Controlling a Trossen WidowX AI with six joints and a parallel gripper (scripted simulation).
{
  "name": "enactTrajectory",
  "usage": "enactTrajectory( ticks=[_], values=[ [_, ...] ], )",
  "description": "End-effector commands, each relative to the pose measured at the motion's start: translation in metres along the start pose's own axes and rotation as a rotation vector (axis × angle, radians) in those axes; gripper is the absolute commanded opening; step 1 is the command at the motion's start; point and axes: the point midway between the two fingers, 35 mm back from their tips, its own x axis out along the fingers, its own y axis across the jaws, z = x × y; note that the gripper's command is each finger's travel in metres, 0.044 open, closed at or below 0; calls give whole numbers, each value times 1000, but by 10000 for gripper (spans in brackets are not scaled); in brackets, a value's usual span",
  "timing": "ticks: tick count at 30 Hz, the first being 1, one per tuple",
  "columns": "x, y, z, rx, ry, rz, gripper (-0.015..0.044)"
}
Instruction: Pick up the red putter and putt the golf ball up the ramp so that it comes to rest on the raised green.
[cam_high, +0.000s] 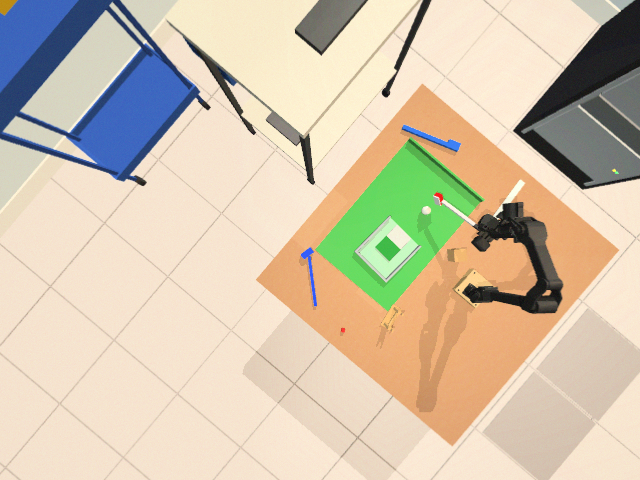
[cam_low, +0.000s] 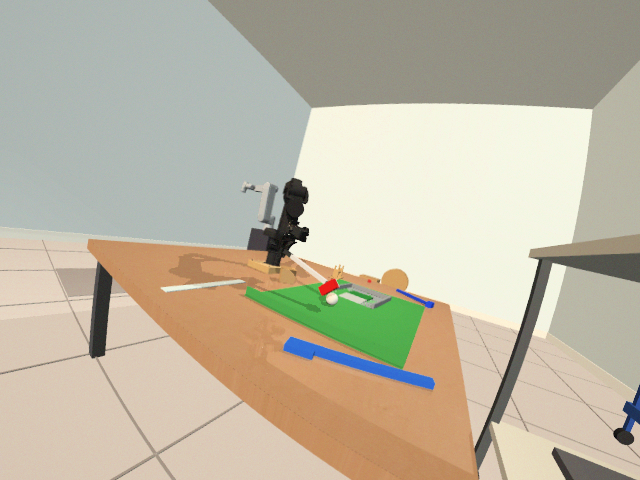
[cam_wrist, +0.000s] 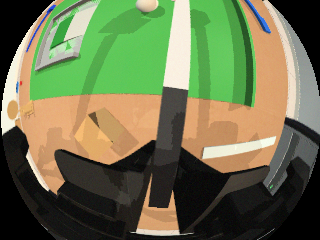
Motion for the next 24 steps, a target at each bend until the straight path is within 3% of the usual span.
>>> enactTrajectory(
  ticks=[1, 24],
  values=[
    [9, 0, 0, 3, -5, -4, 0],
    [37, 0, 0, 0, 0, 0, 0]
  ],
)
